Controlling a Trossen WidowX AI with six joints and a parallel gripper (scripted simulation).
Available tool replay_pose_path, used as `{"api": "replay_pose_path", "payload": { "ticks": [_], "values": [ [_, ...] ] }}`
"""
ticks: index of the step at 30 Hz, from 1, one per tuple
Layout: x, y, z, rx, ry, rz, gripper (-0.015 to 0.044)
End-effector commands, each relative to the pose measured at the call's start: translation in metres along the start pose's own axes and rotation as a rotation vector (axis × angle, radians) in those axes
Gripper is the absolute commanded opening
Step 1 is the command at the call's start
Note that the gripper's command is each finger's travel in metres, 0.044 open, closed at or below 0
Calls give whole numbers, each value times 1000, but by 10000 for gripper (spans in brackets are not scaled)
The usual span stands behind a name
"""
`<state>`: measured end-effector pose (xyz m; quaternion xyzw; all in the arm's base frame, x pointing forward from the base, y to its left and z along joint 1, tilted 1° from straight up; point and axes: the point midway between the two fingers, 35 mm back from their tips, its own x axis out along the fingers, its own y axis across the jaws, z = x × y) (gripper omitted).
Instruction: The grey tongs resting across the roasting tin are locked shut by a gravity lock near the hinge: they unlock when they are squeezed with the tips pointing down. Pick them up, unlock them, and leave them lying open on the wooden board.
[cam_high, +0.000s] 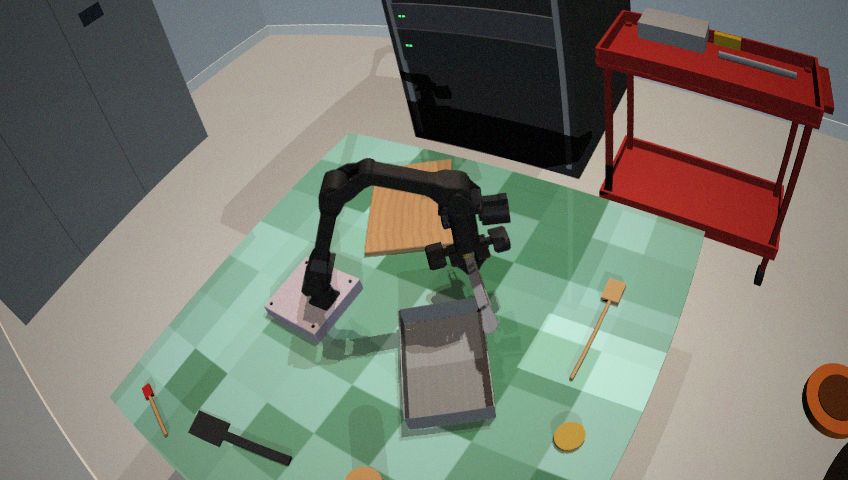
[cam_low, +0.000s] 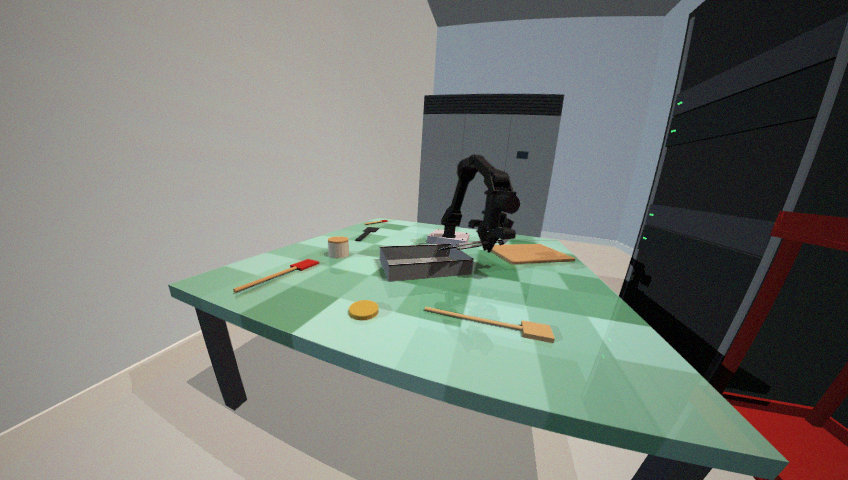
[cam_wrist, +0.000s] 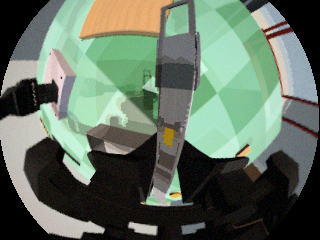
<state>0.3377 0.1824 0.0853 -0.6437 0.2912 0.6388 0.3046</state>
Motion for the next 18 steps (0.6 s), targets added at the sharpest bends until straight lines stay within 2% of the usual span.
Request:
{"api": "replay_pose_path", "payload": {
  "ticks": [1, 13, 18],
  "values": [
    [0, -3, 9, -145, -4, -5, -150],
    [2, -10, 40, -638, -6, -7, -150],
    [3, -10, 42, -666, -6, -8, -150]
  ]
}}
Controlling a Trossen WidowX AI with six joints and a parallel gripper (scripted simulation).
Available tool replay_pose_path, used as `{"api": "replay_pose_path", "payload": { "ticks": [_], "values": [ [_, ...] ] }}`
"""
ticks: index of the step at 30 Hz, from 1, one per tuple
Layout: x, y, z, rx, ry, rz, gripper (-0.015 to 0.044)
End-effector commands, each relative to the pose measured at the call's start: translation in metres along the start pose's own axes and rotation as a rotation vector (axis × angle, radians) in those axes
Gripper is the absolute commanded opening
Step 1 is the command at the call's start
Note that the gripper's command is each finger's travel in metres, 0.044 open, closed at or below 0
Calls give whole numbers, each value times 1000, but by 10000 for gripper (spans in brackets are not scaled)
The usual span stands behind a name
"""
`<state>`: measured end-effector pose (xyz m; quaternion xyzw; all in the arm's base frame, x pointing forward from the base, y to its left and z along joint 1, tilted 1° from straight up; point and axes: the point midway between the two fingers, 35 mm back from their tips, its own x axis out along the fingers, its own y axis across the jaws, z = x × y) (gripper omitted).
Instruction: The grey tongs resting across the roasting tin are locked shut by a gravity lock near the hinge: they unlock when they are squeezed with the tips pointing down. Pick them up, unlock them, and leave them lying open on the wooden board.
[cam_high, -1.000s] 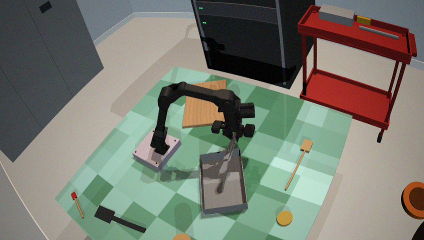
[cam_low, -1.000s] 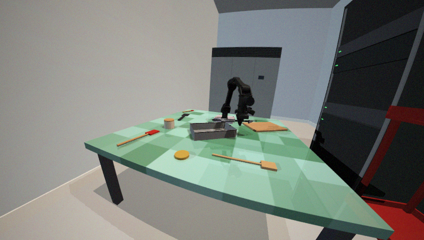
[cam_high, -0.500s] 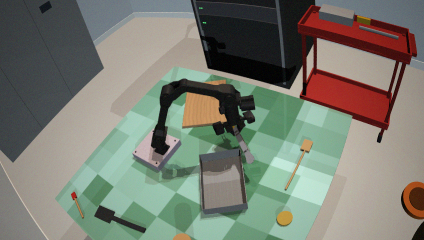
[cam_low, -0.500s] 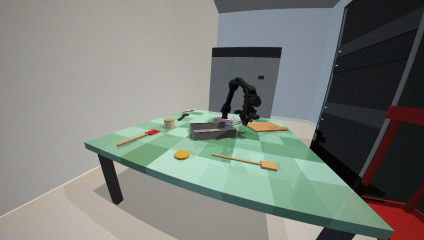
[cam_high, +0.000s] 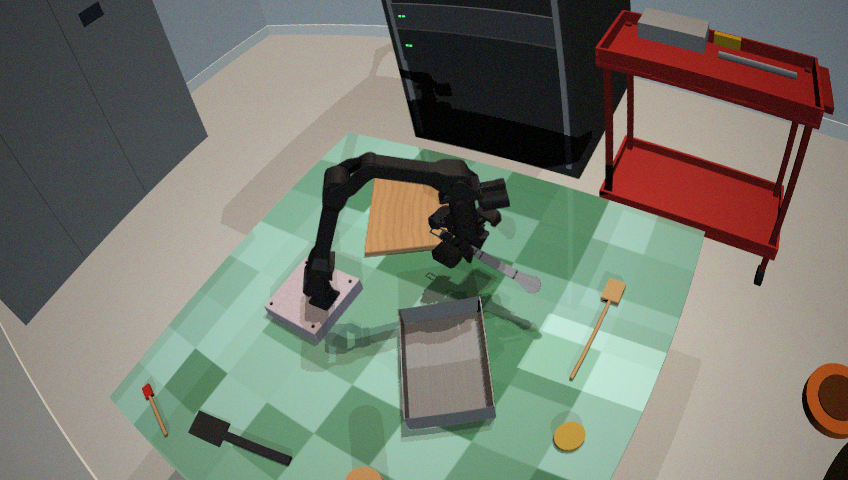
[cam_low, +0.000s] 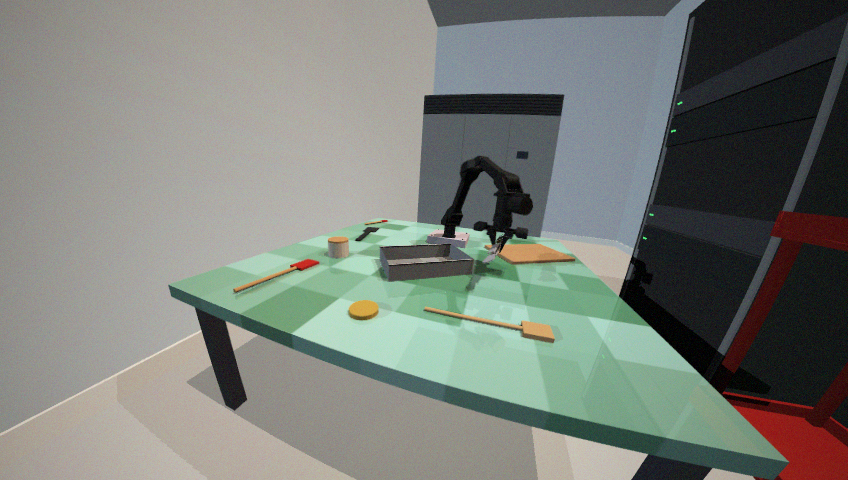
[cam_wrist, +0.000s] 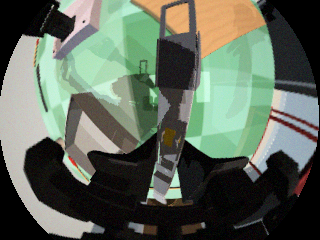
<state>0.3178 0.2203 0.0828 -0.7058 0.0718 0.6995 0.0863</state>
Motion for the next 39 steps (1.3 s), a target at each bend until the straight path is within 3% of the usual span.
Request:
{"api": "replay_pose_path", "payload": {
  "ticks": [1, 13, 39],
  "values": [
    [0, -2, 0, -18, 1, -5, -150],
    [-1, -42, 49, 139, -4, -9, -150],
    [-5, -111, 211, 563, -26, -13, -150]
  ]
}}
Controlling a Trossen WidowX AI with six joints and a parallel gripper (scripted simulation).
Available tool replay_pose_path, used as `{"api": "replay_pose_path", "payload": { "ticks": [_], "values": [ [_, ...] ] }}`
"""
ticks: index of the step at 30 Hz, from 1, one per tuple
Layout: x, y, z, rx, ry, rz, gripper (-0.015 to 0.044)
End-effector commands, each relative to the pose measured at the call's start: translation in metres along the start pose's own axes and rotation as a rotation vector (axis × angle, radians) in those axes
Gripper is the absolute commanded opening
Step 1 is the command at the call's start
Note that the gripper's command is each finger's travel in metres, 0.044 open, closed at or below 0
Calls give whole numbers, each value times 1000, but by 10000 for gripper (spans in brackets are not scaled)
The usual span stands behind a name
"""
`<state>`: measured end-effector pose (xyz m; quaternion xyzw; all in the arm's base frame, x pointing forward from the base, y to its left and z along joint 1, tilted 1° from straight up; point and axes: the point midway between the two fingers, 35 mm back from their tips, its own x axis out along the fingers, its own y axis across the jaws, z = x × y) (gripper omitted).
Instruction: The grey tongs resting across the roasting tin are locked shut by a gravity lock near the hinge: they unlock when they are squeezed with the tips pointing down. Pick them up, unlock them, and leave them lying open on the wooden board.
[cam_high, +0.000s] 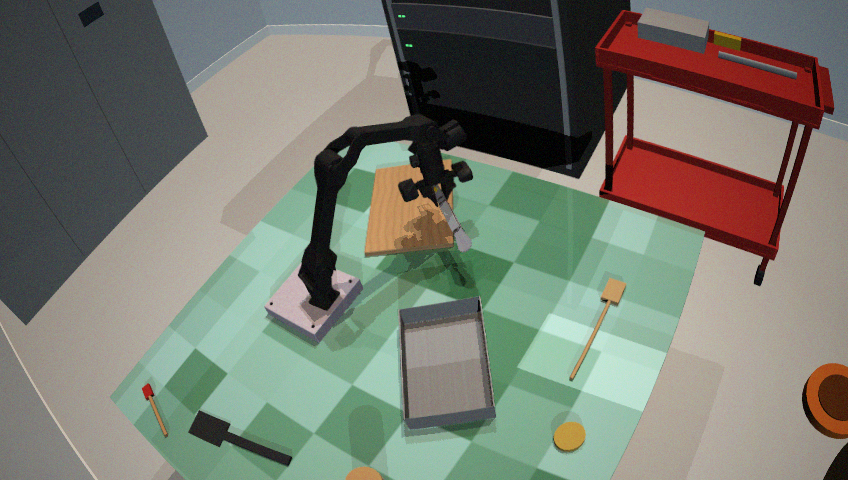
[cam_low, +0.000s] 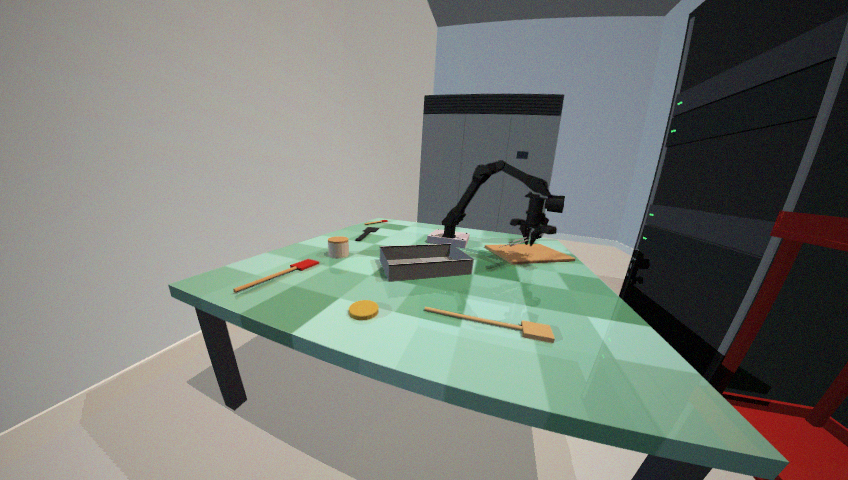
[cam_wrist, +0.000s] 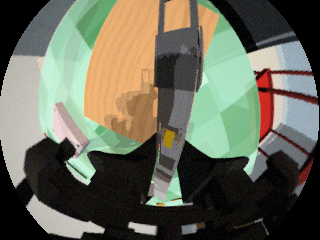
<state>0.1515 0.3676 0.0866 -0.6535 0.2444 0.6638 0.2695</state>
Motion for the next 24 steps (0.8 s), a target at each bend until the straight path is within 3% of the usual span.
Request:
{"api": "replay_pose_path", "payload": {
  "ticks": [1, 17, 24],
  "values": [
    [-2, 7, 23, 59, -7, 0, -150],
    [-2, 57, 116, 312, -15, 9, -150],
    [-3, 63, 123, 334, -16, 10, -150]
  ]
}}
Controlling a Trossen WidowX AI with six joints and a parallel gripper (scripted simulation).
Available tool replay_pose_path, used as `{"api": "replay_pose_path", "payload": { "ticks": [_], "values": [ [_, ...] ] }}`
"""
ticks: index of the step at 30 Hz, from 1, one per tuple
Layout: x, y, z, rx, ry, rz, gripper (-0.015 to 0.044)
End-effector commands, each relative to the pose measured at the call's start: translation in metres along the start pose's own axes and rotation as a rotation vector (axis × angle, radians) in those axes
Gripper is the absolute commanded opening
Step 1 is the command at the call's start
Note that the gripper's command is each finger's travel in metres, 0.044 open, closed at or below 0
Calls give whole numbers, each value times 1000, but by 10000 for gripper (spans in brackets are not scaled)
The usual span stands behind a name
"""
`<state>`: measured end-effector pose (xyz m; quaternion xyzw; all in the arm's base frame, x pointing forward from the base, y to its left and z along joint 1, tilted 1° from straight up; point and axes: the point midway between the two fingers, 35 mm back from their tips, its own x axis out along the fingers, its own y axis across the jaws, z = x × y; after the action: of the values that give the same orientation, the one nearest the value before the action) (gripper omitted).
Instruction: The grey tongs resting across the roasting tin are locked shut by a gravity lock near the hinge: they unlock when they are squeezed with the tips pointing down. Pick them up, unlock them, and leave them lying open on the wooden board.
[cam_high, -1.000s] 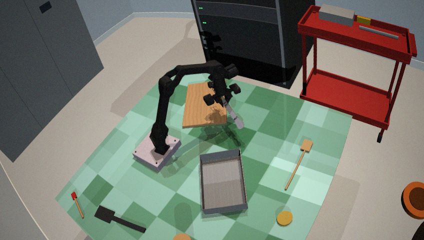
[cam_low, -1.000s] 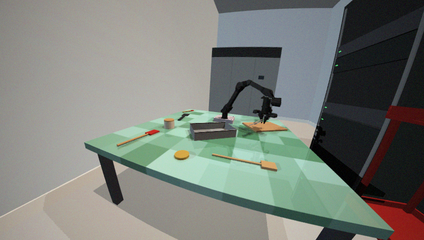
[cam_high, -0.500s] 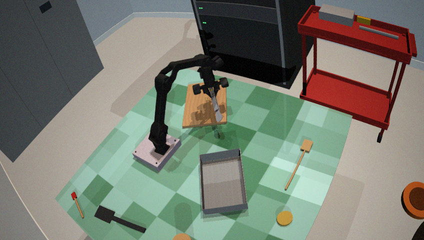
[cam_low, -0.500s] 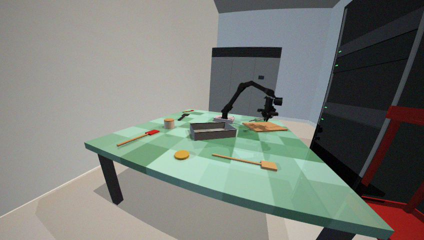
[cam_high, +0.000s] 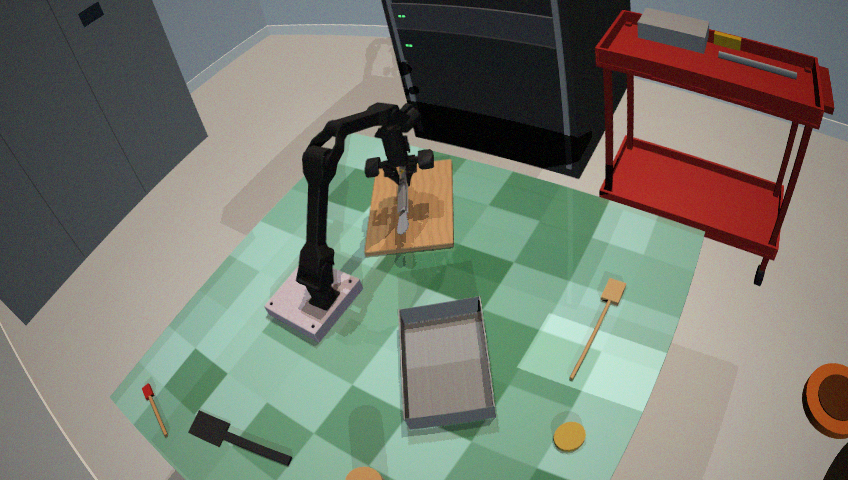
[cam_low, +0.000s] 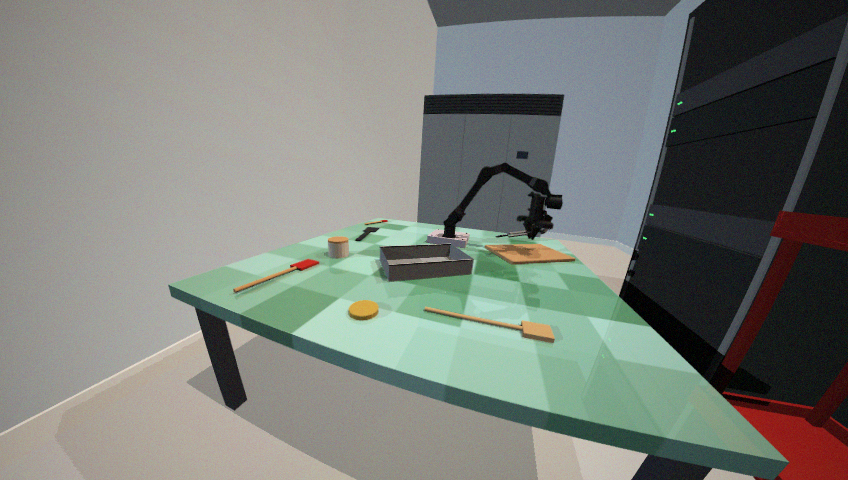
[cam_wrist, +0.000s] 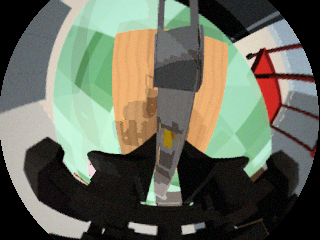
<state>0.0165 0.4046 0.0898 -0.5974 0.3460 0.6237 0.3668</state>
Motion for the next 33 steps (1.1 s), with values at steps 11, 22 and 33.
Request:
{"api": "replay_pose_path", "payload": {
  "ticks": [11, 22, 33],
  "values": [
    [-10, -7, 3, 66, -135, 10, -150],
    [-39, -18, 6, 142, -429, 17, -150],
    [-74, -28, 1, 175, -702, 2, -150]
  ]
}}
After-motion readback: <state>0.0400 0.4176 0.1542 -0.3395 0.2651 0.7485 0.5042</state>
